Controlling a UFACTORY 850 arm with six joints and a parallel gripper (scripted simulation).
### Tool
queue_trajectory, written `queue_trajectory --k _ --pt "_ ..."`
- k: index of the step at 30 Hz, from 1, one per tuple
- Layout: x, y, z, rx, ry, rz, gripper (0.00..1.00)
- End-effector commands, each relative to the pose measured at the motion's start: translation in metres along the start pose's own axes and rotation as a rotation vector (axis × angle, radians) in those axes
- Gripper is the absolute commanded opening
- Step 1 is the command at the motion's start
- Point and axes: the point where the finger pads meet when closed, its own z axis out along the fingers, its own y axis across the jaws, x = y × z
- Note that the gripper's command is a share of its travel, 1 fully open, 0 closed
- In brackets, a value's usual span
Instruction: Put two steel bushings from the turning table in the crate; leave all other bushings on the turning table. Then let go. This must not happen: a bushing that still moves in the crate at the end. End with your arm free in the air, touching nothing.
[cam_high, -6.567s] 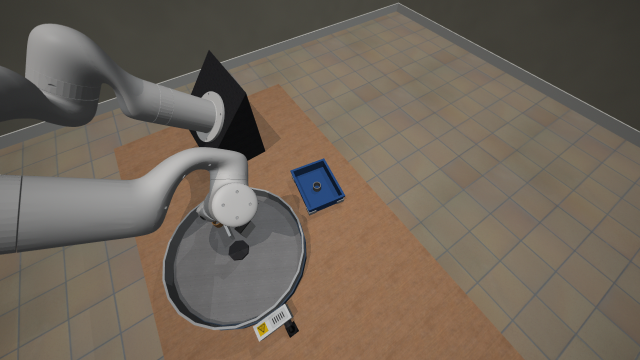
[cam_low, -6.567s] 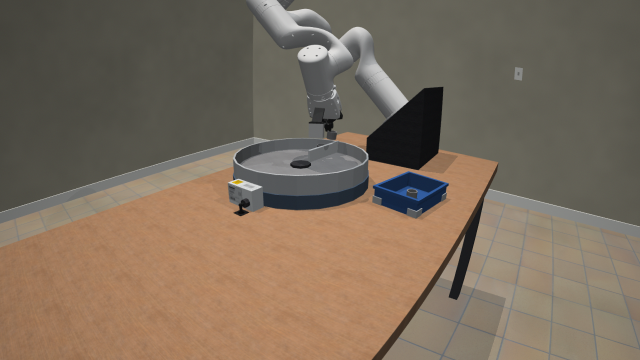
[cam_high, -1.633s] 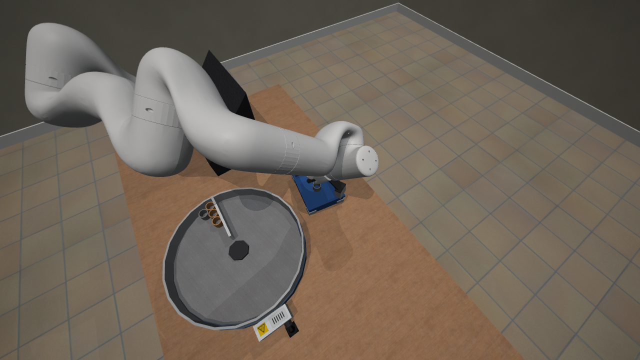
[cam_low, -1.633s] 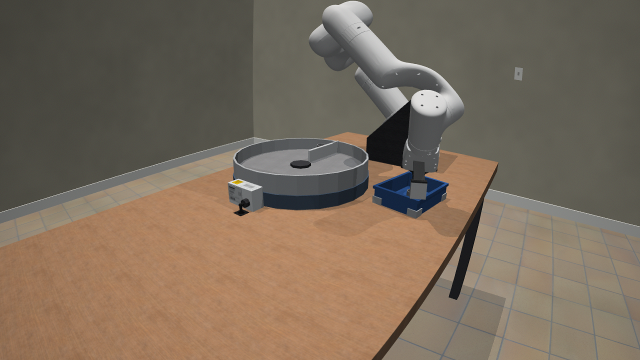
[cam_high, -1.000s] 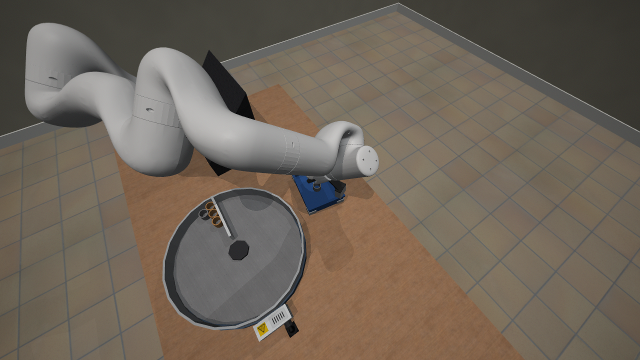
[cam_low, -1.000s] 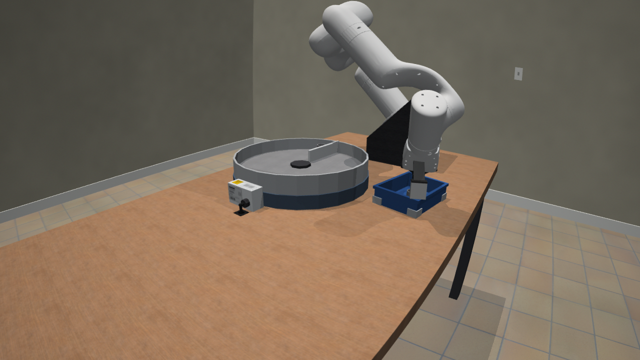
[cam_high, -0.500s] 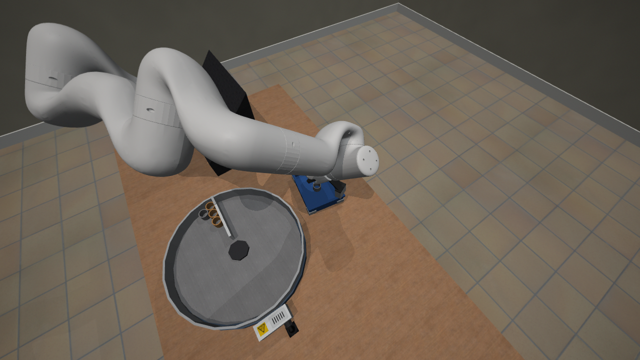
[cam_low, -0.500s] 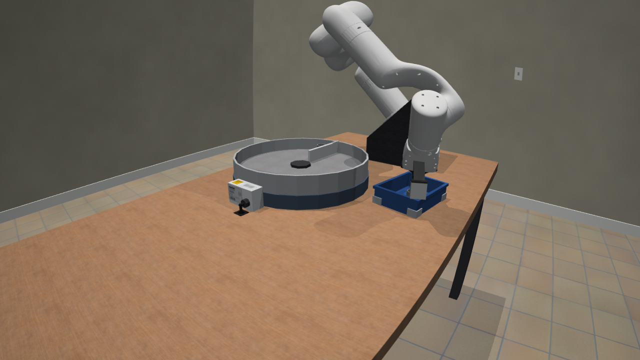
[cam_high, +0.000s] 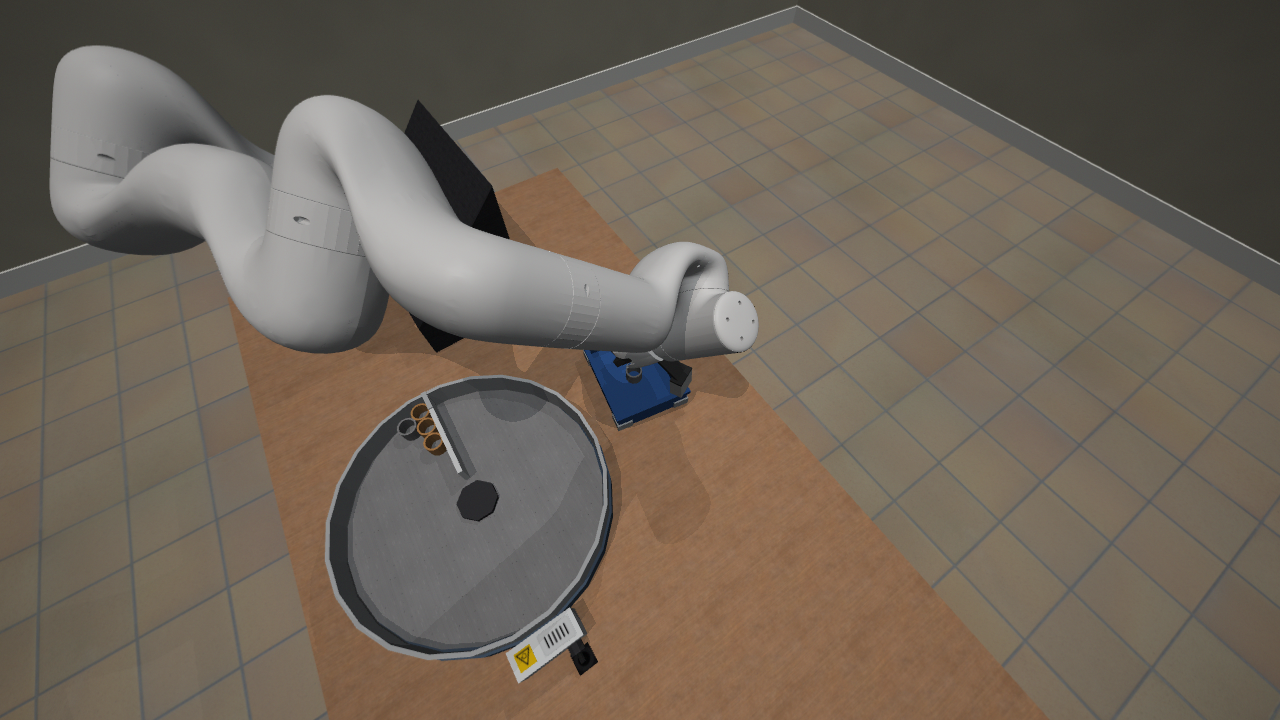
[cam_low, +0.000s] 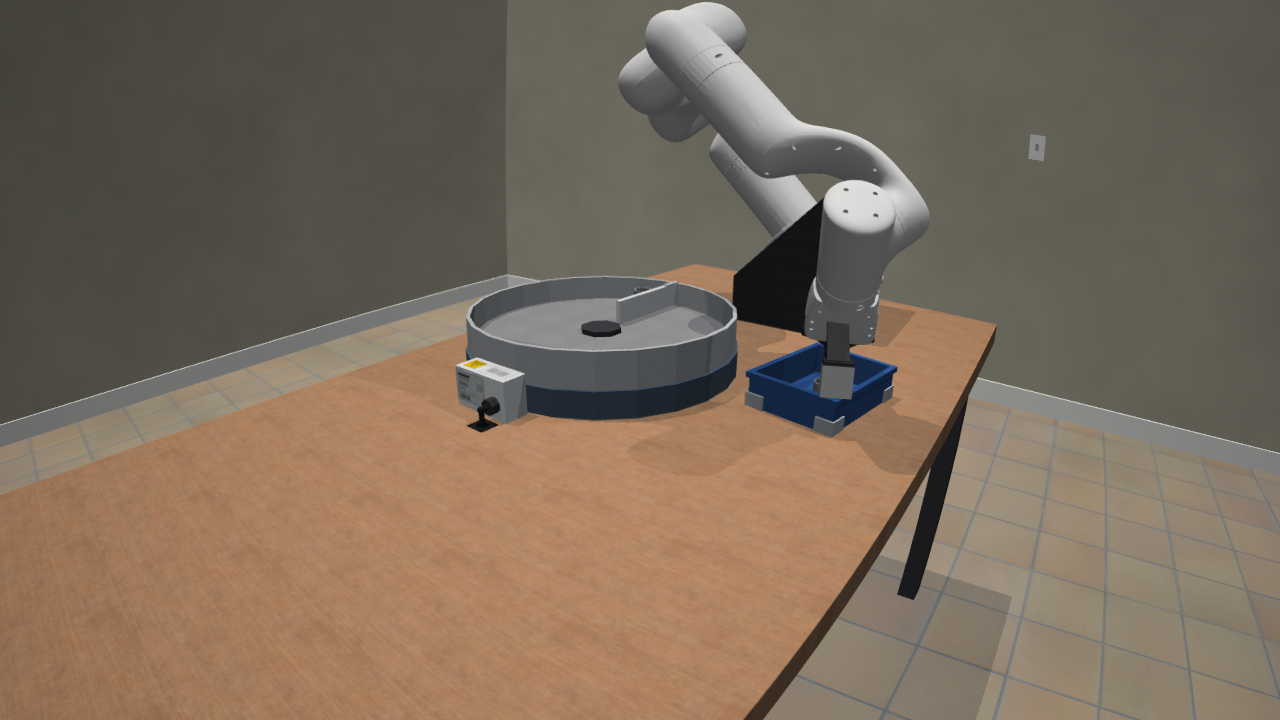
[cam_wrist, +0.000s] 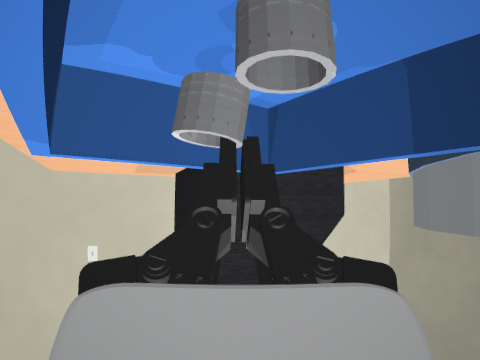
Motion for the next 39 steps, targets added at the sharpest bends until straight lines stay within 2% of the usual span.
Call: queue_trajectory --k 1,39 --pt "0.0055 -0.0023 0.0071 0.011 0.007 0.002 0.0" --pt "0.011 -0.0036 0.0138 0.011 0.007 0.002 0.0"
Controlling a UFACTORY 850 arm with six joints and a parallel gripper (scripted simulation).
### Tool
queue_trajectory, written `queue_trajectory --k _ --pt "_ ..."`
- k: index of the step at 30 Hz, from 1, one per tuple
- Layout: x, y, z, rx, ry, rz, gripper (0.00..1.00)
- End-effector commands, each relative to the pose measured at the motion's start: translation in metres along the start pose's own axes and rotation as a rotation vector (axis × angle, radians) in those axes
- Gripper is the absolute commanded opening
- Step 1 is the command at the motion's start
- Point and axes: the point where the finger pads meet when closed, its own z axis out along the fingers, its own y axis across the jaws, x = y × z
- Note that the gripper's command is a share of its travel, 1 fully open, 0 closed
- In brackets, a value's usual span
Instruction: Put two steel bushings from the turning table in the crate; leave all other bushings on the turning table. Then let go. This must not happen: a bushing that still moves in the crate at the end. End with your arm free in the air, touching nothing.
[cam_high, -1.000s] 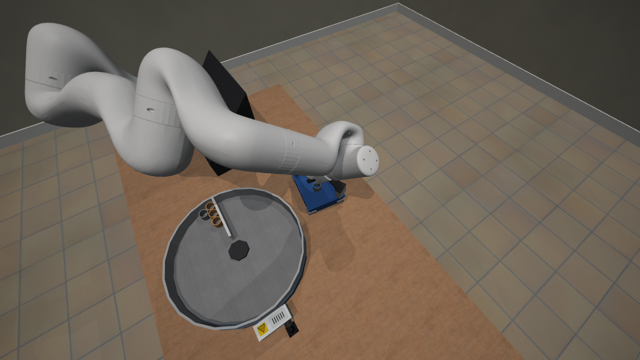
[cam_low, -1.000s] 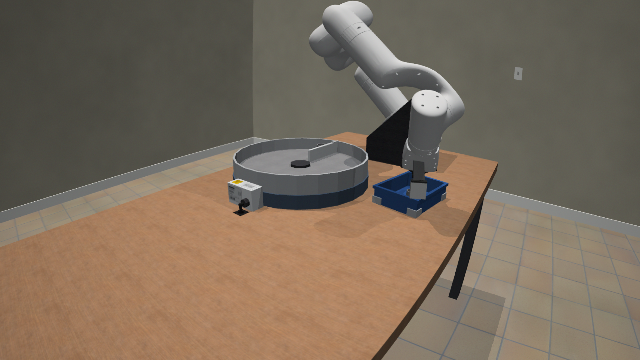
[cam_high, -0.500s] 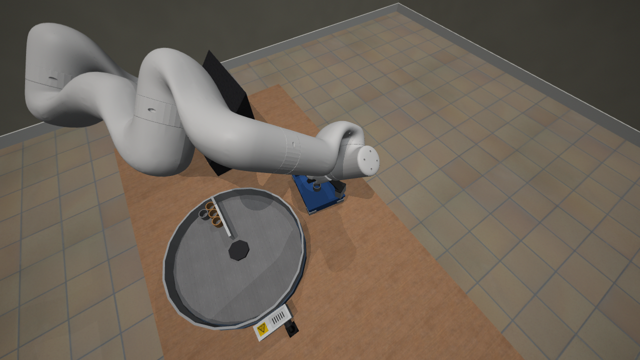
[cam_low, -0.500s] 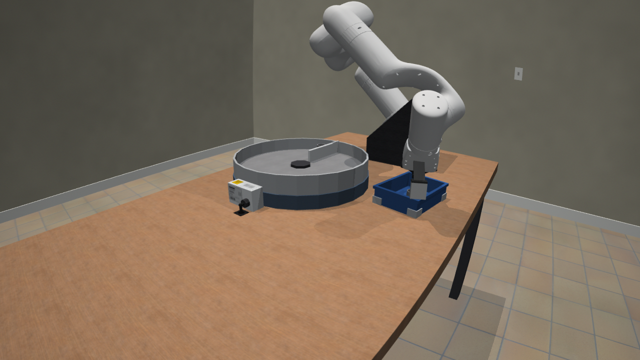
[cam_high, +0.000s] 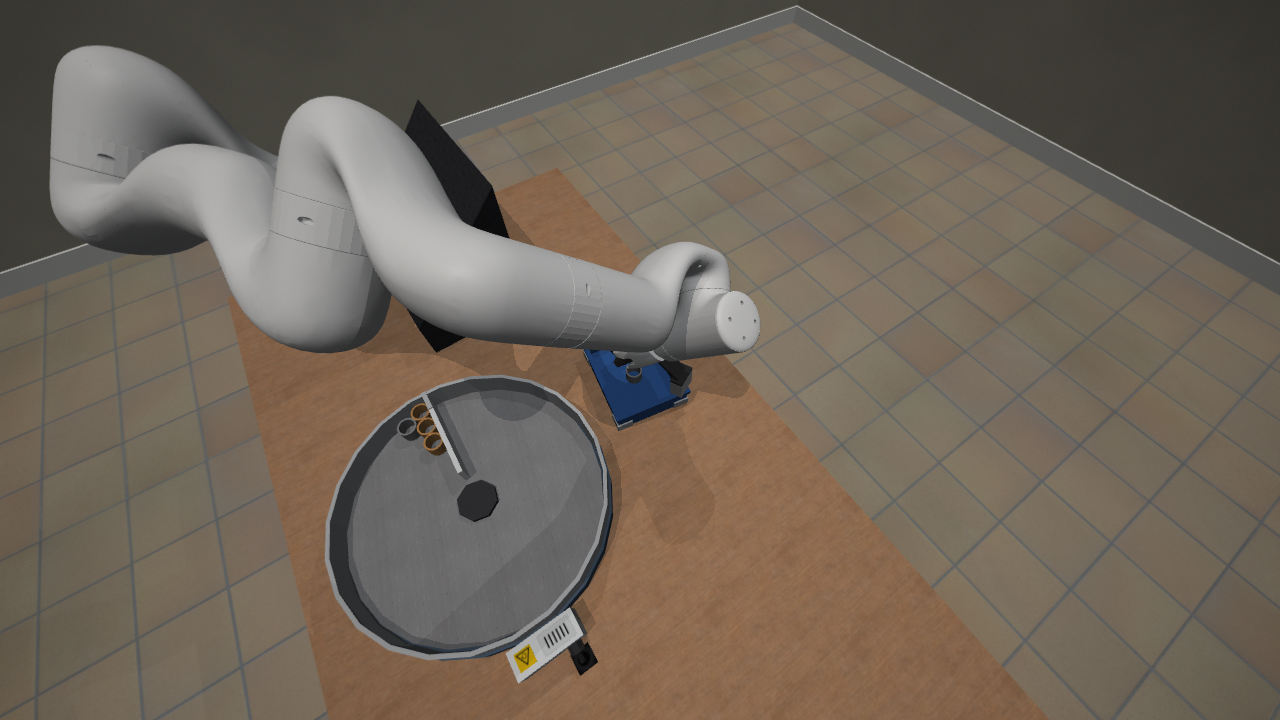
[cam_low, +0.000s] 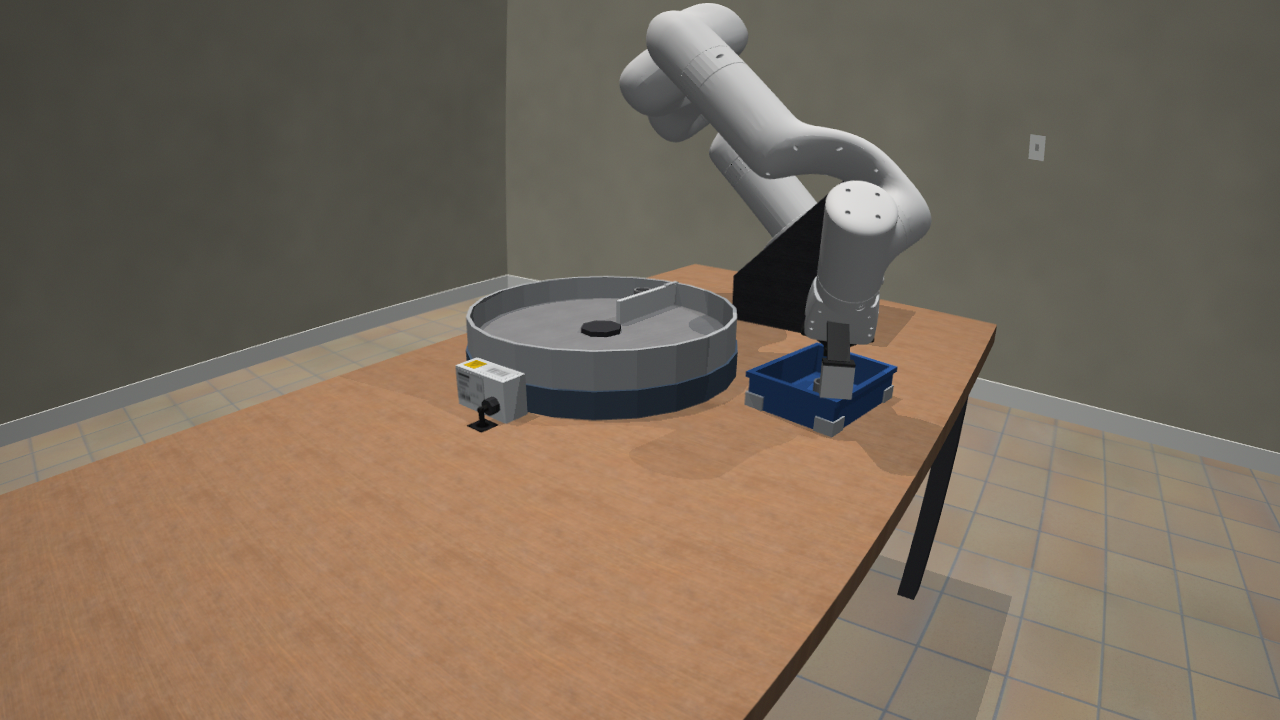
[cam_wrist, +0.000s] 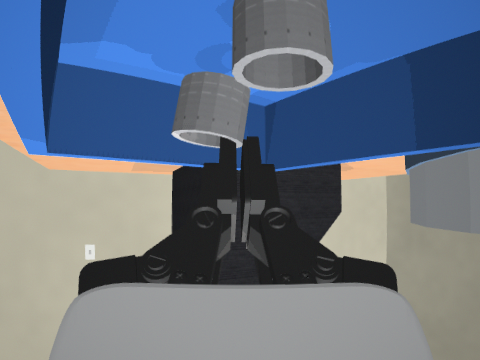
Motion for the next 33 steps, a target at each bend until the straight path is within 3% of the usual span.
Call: queue_trajectory --k 1,33 --pt "0.0116 -0.0049 0.0148 0.022 0.015 0.005 0.0" --pt "0.0065 -0.0049 0.0089 0.022 0.015 0.005 0.0"
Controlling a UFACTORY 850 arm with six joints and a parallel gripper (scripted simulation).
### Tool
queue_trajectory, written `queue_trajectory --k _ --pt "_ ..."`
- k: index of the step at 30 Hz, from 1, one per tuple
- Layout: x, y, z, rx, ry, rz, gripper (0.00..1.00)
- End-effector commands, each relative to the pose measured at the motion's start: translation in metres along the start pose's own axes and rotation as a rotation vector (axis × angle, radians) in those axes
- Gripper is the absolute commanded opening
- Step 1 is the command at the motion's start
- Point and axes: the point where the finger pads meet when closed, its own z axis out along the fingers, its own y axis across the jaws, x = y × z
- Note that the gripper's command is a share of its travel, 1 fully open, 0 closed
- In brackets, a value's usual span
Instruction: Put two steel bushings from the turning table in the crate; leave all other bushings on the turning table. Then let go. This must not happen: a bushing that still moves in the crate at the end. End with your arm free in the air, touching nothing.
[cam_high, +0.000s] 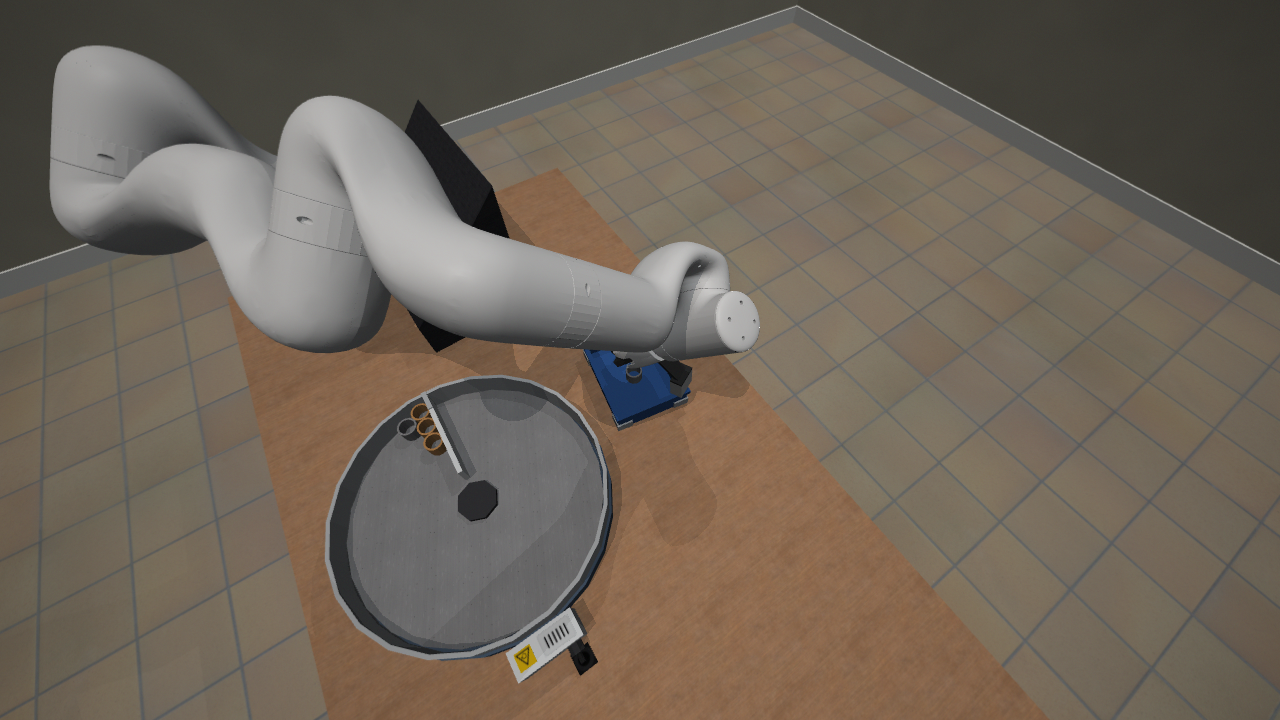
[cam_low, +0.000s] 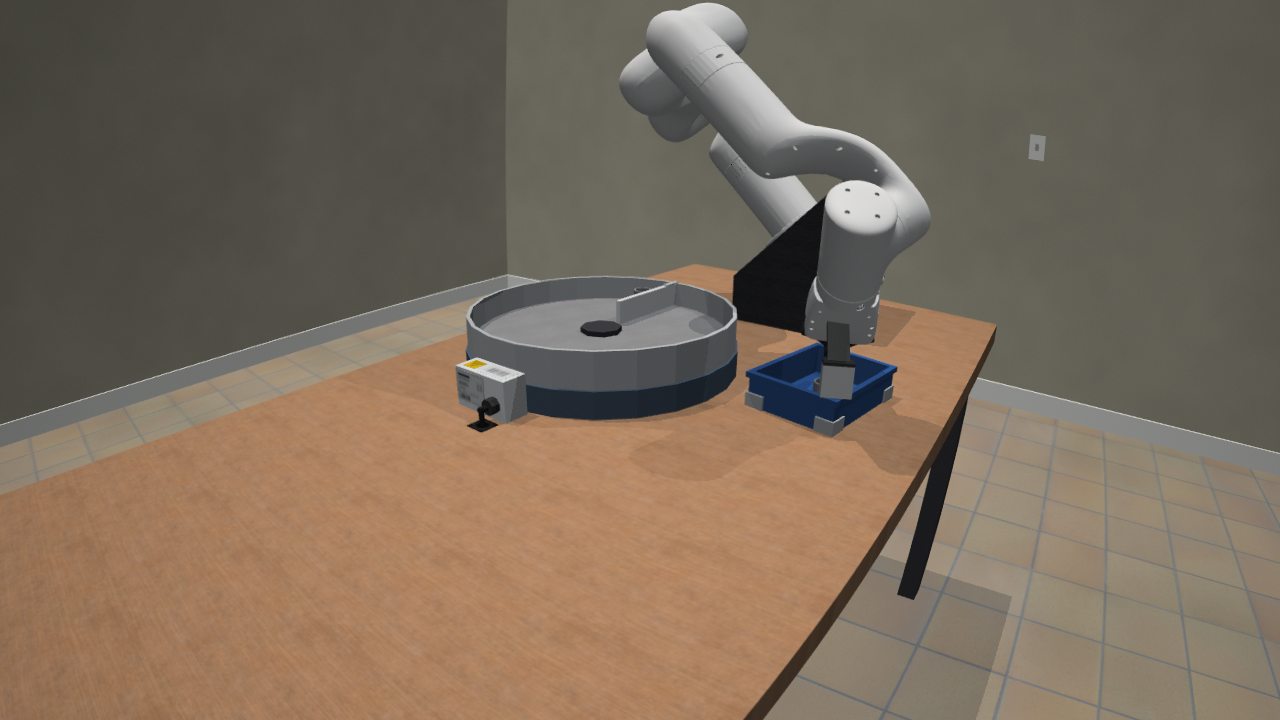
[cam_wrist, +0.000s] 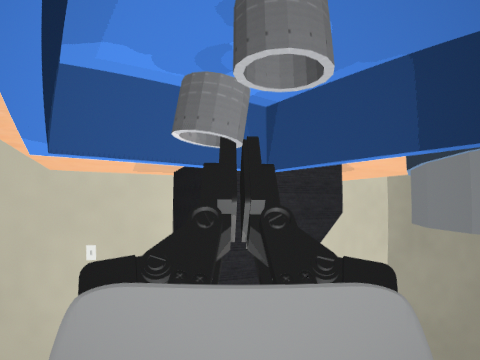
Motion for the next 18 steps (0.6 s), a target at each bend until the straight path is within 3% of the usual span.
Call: queue_trajectory --k 1,7,18 --pt "0.005 -0.004 0.007 0.019 0.013 0.003 0.0" --pt "-0.003 -0.004 -0.002 0.019 0.013 0.003 0.0" --pt "-0.036 -0.004 -0.041 0.019 0.013 0.003 0.0"
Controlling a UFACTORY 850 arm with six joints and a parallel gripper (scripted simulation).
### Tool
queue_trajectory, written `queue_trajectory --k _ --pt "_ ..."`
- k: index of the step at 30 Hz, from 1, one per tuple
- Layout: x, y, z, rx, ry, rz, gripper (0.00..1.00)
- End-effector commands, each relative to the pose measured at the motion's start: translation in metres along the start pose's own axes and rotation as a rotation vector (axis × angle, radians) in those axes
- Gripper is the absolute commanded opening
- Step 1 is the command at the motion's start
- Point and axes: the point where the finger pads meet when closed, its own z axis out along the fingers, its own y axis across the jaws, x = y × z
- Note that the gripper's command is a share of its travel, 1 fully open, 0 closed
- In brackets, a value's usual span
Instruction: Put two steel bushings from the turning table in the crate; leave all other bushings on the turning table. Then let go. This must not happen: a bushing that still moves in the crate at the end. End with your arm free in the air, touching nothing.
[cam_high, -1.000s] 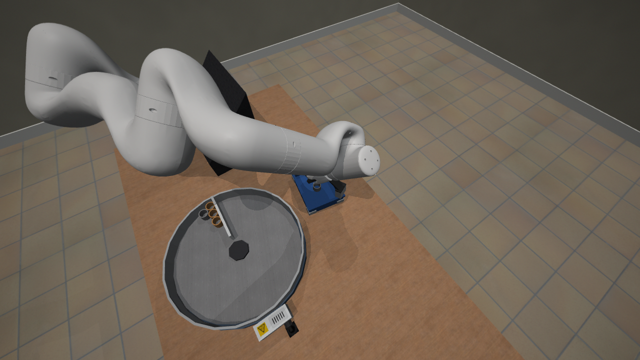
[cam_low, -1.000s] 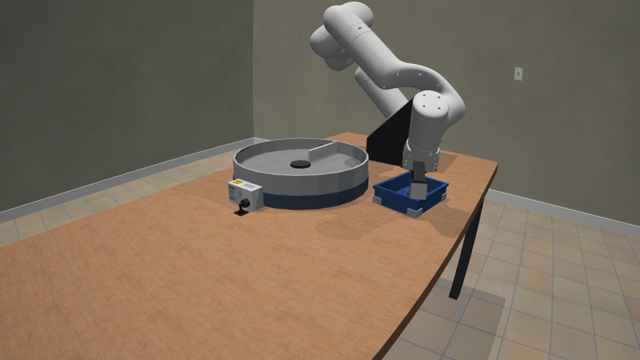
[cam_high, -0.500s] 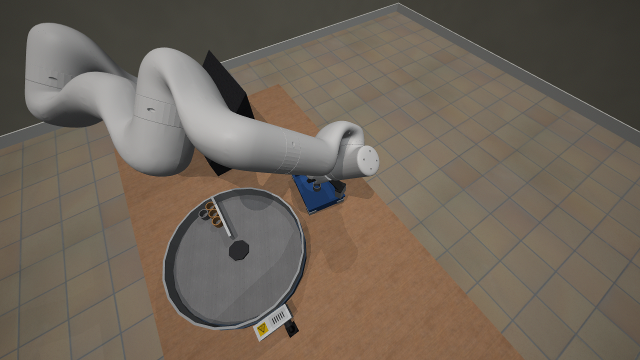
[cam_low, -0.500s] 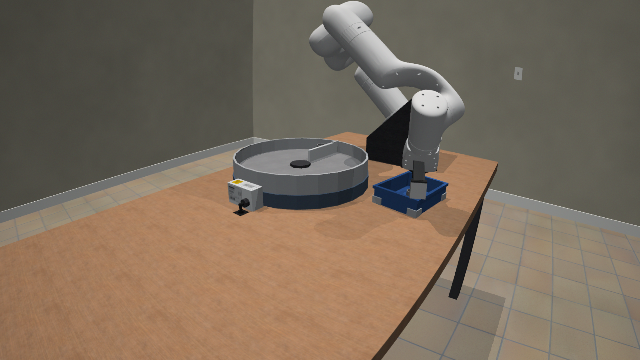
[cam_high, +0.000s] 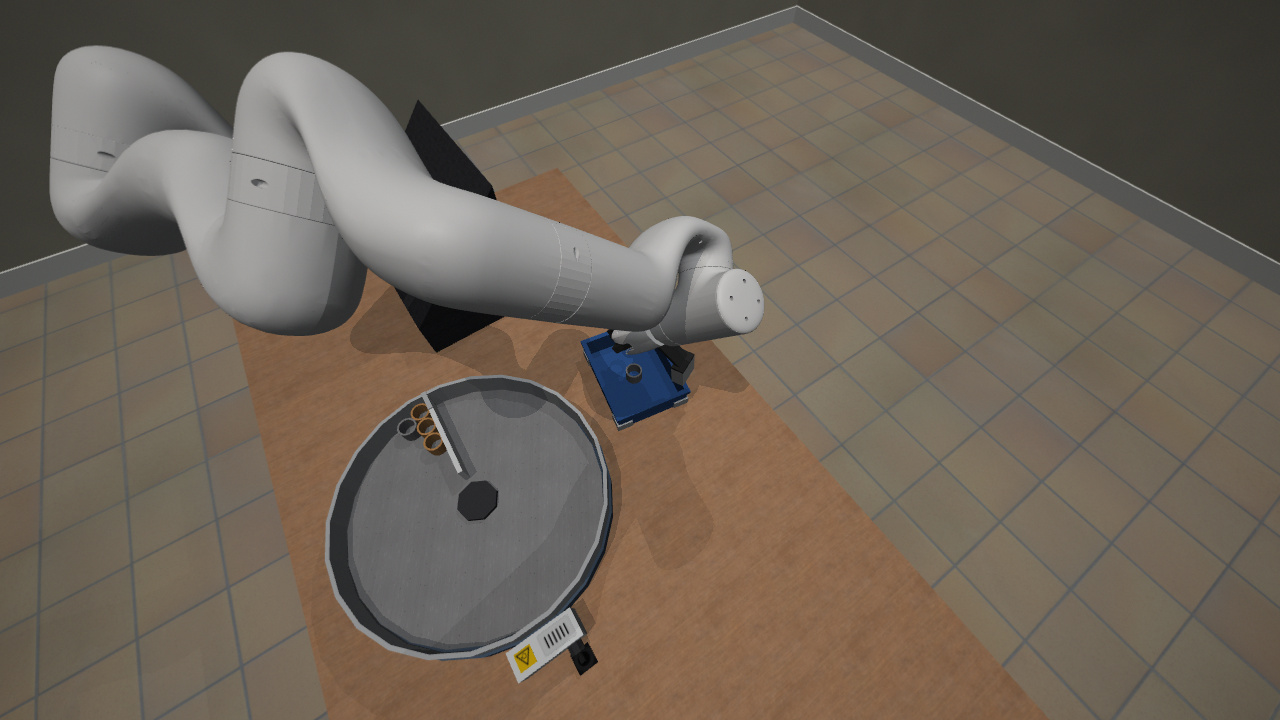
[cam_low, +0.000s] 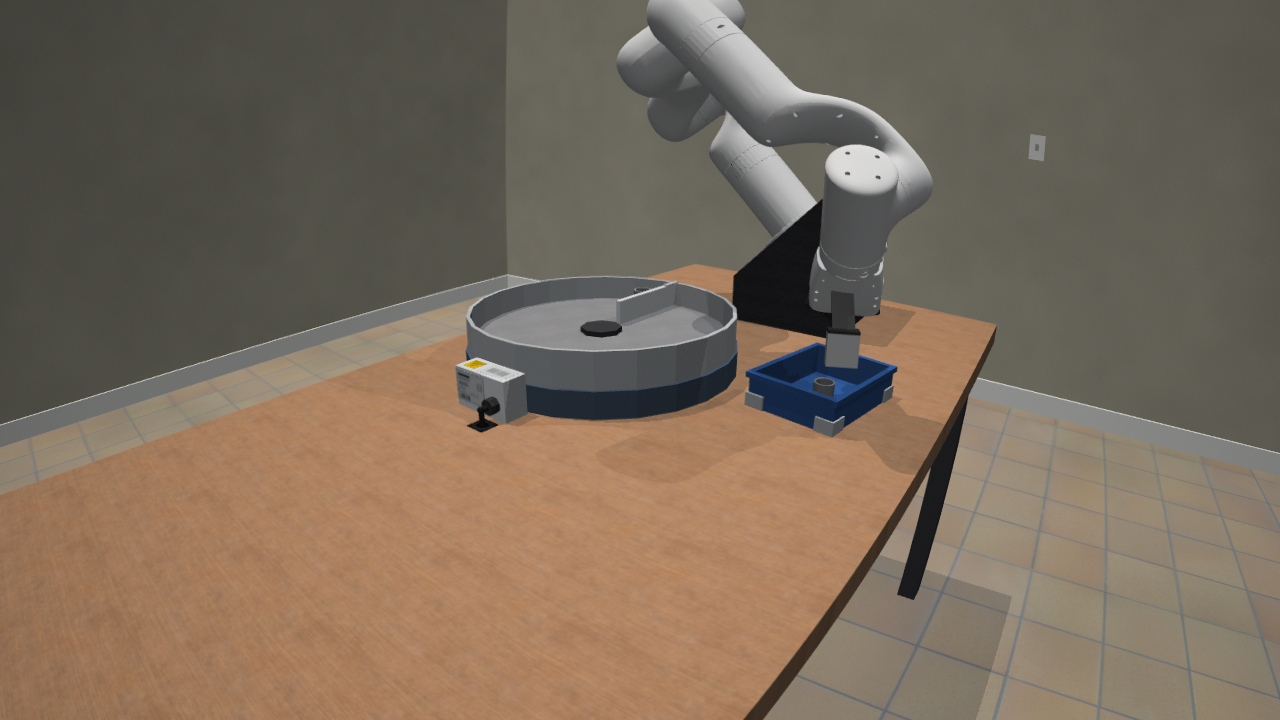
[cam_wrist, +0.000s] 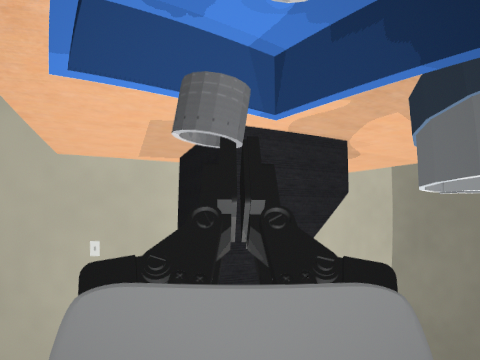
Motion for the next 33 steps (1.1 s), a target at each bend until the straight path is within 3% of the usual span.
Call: queue_trajectory --k 1,15,33 --pt "-0.012 0.0 -0.016 0.0 0.002 0.001 0.0" --pt "-0.037 0.0 -0.045 0.0 0.002 0.001 0.0" --pt "-0.038 0.0 -0.047 0.0 0.002 0.001 0.0"
